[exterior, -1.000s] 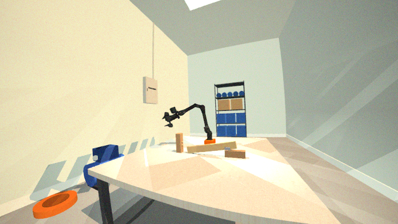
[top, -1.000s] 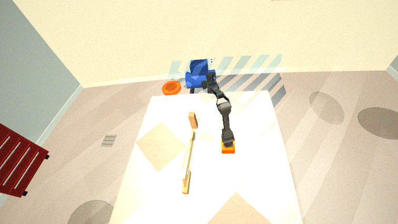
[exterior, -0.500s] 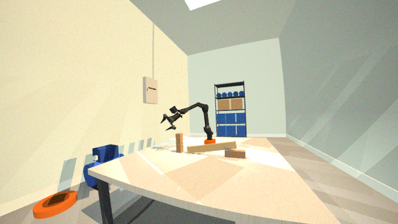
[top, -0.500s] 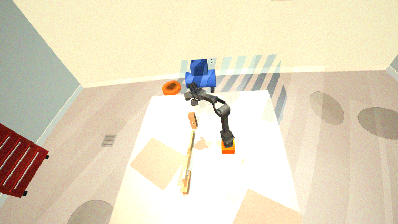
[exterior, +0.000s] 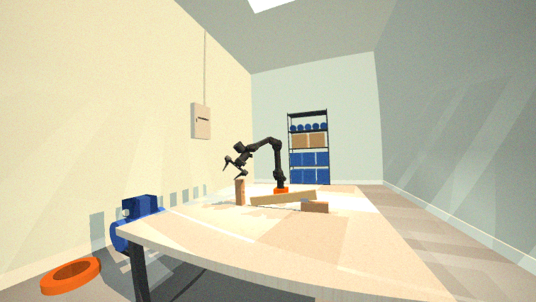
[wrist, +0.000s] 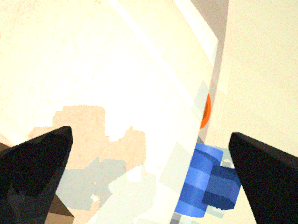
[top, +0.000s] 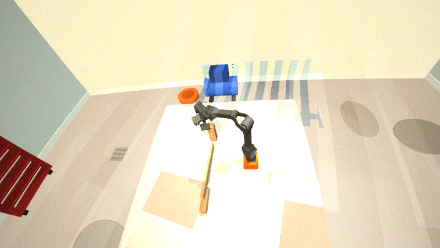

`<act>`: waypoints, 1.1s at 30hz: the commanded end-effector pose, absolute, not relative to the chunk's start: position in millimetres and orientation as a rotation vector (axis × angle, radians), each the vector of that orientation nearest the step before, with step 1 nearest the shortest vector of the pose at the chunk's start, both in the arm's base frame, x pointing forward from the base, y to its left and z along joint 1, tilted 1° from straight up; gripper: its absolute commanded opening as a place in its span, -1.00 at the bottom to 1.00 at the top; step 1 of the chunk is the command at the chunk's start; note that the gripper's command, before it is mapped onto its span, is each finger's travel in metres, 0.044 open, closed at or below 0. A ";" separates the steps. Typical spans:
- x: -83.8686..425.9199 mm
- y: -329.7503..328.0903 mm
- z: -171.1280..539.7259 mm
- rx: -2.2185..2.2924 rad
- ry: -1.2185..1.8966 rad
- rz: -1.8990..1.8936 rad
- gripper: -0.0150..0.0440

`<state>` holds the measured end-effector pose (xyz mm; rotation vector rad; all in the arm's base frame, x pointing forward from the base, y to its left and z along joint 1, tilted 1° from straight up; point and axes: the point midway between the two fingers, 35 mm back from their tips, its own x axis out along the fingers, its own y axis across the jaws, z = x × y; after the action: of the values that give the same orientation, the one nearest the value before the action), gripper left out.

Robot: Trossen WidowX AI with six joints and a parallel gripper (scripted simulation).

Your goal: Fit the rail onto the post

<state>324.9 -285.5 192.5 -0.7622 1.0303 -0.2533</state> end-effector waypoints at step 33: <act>289.9 -103.3 62.8 -1.097 1.260 1.054 1.00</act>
<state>290.4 -104.5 70.1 -1.1010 1.2618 1.0399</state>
